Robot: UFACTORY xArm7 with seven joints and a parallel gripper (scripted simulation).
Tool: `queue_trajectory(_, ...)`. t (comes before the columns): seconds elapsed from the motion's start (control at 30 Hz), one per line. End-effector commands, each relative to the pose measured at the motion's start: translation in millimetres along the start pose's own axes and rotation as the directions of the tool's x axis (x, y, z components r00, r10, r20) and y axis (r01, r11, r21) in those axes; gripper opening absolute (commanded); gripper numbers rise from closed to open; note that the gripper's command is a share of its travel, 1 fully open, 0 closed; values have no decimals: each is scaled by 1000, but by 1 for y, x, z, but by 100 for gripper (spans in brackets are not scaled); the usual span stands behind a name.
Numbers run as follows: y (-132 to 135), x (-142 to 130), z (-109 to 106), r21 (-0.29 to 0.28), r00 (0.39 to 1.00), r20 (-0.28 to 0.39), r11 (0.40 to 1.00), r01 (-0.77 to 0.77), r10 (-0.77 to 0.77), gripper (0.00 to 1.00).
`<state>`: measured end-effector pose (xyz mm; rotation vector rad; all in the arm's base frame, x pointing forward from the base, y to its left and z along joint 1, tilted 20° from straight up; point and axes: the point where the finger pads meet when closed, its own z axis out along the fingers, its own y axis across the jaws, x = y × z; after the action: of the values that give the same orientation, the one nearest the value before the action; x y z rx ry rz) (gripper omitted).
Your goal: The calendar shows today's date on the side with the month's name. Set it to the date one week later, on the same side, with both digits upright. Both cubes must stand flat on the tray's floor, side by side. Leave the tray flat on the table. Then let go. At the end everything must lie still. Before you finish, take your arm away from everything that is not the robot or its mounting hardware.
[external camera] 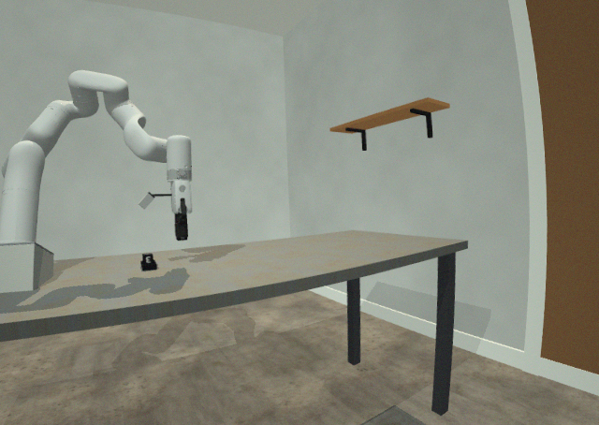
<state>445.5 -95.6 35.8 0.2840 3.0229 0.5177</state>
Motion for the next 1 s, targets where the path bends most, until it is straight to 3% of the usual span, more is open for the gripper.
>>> queue_trajectory(0.0, -1, -3, 13, 0, 1000, 7, 1000, 0, 0, 27)
queue_trajectory(0.4, -1, -3, 64, 0, 1000, 7, 1000, 0, 0, 27)
queue_trajectory(0.97, -1, -3, 74, 0, 1000, 7, 1000, 0, 0, 27)
